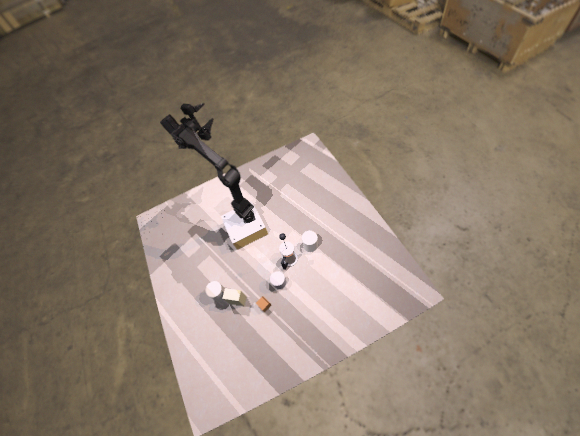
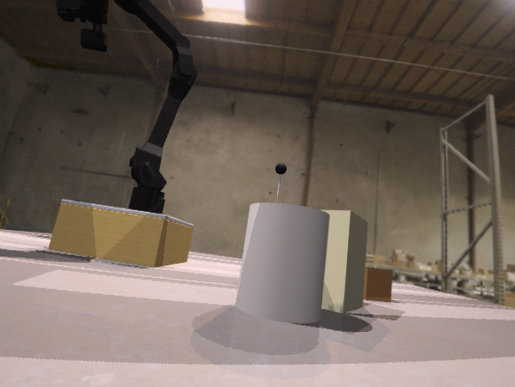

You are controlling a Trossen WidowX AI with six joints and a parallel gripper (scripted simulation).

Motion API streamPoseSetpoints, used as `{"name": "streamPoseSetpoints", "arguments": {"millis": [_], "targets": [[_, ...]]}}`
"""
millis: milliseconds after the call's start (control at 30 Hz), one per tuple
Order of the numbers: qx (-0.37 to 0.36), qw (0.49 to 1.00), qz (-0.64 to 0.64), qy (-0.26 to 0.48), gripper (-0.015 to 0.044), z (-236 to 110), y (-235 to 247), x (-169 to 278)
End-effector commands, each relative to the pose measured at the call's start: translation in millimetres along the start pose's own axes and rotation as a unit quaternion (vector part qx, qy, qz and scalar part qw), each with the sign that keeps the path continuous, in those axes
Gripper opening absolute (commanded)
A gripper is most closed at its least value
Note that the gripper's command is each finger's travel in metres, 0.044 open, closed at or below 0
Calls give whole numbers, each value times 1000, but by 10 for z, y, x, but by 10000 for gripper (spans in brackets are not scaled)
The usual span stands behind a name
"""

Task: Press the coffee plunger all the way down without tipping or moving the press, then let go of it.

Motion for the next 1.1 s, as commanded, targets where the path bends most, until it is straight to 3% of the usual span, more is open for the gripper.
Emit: {"name": "streamPoseSetpoints", "arguments": {"millis": [0,267,533,767,1067], "targets": [[-2,1000,1,-6,426,-16,-2,-2],[-39,990,81,-107,440,-219,36,-50],[-115,935,113,-315,440,-951,219,-153],[-206,827,125,-507,440,-1757,373,5],[-347,623,95,-694,440,-2691,645,661]]}}
Point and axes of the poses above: the point midway between the two fingers, 35 mm back from their tips, its own z axis out along the fingers, its own y axis across the jaws, x = y × z, the point moved 6 cm from there along -z, back along the fingers, and after that the axes turned 14 degrees about z, right-handed, at the moved point
